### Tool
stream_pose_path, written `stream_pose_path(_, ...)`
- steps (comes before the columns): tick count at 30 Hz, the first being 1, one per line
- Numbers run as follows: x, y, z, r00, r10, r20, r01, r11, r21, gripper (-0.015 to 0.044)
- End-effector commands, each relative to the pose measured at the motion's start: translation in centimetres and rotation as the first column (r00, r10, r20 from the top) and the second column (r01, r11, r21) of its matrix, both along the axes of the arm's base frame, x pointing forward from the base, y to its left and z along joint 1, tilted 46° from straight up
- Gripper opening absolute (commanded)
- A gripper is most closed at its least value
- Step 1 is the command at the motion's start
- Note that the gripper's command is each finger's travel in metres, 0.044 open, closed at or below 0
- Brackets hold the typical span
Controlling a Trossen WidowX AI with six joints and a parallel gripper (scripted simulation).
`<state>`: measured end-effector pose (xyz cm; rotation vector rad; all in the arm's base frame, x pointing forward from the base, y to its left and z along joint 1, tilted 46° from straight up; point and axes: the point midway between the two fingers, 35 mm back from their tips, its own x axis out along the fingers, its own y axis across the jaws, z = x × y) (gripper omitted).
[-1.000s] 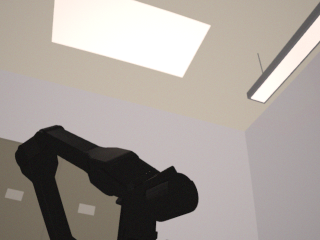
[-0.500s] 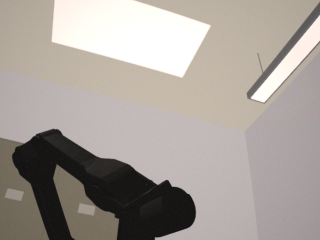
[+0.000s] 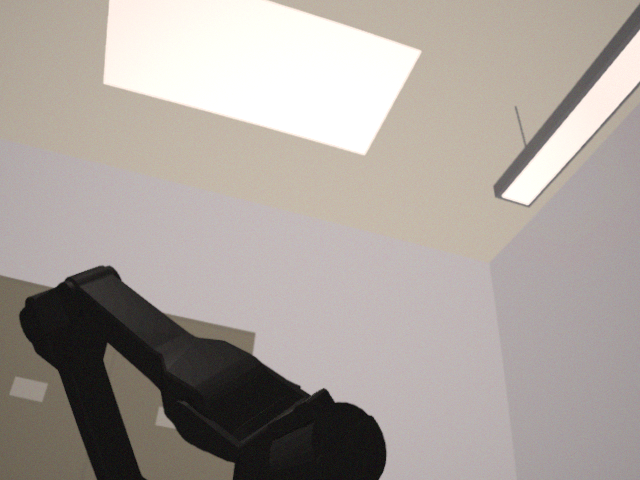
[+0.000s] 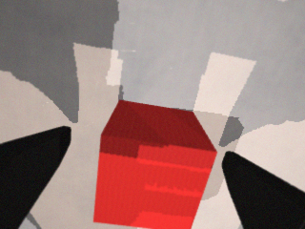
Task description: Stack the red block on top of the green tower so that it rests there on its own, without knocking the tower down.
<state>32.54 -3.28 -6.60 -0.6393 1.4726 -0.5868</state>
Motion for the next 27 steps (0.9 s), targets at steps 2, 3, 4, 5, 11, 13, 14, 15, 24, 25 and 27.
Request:
stream_pose_path(2, -0.04, -0.14, -0.12, 1.0, 0.004, -0.003, -0.004, 1.0, -0.006, 0.044)
stream_pose_path(3, -0.04, -0.14, -0.12, 1.0, 0.004, -0.003, -0.004, 1.0, -0.006, 0.044)
stream_pose_path(4, -0.04, -0.14, -0.12, 1.0, 0.004, -0.003, -0.004, 1.0, -0.006, 0.044)
stream_pose_path(5, -0.04, -0.14, -0.12, 1.0, 0.004, -0.003, -0.004, 1.0, -0.006, 0.044)
stream_pose_path(11, -0.03, -0.13, -0.08, 1.0, 0.001, -0.003, -0.001, 1.0, -0.001, 0.044)
stream_pose_path(13, -0.03, -0.13, -0.08, 1.0, 0.001, -0.003, -0.001, 1.0, -0.001, 0.0387)
stream_pose_path(14, -0.03, -0.13, -0.08, 1.0, 0.001, -0.003, -0.001, 1.0, -0.001, 0.0361)
stream_pose_path(15, -0.03, -0.13, -0.08, 1.0, 0.001, -0.003, -0.001, 1.0, -0.001, 0.0335)
stream_pose_path(24, -0.03, -0.13, -0.08, 1.0, 0.001, -0.003, -0.001, 1.0, -0.001, 0.0157)
stream_pose_path(25, -0.03, -0.13, -0.08, 1.0, 0.001, -0.003, -0.001, 1.0, -0.001, 0.0151)
stream_pose_path(27, -0.03, -0.13, -0.08, 1.0, 0.001, -0.003, -0.001, 1.0, -0.001, 0.0138)
